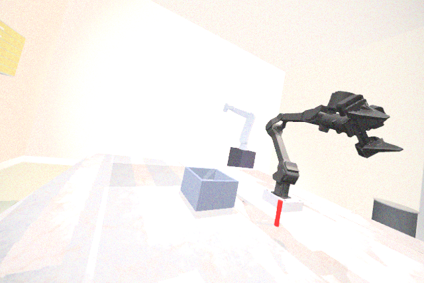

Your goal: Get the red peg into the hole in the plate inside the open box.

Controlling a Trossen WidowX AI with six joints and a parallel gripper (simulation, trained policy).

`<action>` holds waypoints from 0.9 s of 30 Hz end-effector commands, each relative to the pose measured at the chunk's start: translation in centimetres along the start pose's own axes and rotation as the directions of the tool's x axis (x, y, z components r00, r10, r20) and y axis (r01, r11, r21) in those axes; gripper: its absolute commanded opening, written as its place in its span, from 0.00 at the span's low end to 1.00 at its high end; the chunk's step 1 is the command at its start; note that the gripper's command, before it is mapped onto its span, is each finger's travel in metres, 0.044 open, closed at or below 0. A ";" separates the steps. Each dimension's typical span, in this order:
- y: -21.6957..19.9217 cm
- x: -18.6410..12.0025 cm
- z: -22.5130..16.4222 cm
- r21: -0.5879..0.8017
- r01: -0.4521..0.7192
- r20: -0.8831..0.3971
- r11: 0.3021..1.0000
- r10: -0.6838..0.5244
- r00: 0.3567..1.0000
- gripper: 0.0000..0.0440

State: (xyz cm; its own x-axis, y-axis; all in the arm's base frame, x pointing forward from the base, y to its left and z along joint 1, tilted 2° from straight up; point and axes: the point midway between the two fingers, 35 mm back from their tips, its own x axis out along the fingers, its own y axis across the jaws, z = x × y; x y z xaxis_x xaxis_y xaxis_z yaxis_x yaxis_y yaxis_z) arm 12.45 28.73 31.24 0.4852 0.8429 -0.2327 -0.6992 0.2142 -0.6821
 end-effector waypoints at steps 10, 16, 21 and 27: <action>-1.7 0.1 -5.1 0.347 0.061 -0.195 0.936 0.008 0.981 1.00; -1.9 -0.2 -7.9 0.498 0.129 -0.297 0.857 0.029 0.954 1.00; -1.8 -0.5 -10.2 0.603 0.203 -0.379 0.772 0.054 0.924 1.00; -1.5 -1.1 -12.8 0.696 0.306 -0.473 0.650 0.093 0.876 1.00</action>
State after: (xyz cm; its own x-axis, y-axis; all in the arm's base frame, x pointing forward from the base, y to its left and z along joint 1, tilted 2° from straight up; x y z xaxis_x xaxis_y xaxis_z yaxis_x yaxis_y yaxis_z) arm 19.50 21.52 24.18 0.6149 0.5443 -0.5707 -0.6965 0.7142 -0.0694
